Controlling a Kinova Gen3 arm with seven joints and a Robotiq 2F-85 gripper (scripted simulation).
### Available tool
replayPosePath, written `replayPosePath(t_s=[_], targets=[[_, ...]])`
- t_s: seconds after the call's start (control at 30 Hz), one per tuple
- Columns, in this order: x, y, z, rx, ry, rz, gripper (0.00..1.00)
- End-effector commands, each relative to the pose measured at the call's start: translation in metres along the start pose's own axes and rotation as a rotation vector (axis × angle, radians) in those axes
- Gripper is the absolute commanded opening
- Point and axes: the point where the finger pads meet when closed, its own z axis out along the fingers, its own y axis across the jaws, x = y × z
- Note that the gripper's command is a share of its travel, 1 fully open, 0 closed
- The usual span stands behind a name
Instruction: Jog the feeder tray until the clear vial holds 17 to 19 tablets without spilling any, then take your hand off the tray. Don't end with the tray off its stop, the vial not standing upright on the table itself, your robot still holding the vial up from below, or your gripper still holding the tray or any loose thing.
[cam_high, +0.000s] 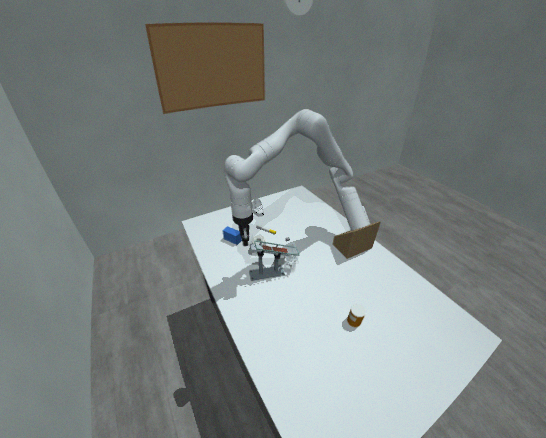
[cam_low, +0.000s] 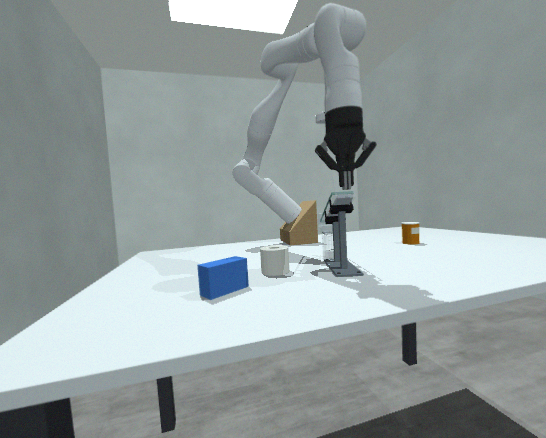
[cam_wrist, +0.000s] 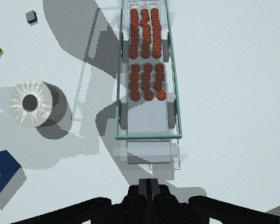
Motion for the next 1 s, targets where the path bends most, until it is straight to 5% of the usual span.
replayPosePath(t_s=[0.0, 0.97], targets=[[0.014, 0.001, 0.001, 0.000, 0.001, -0.005, 0.00], [-0.008, 0.001, -0.008, 0.000, 0.001, -0.005, 0.00]])
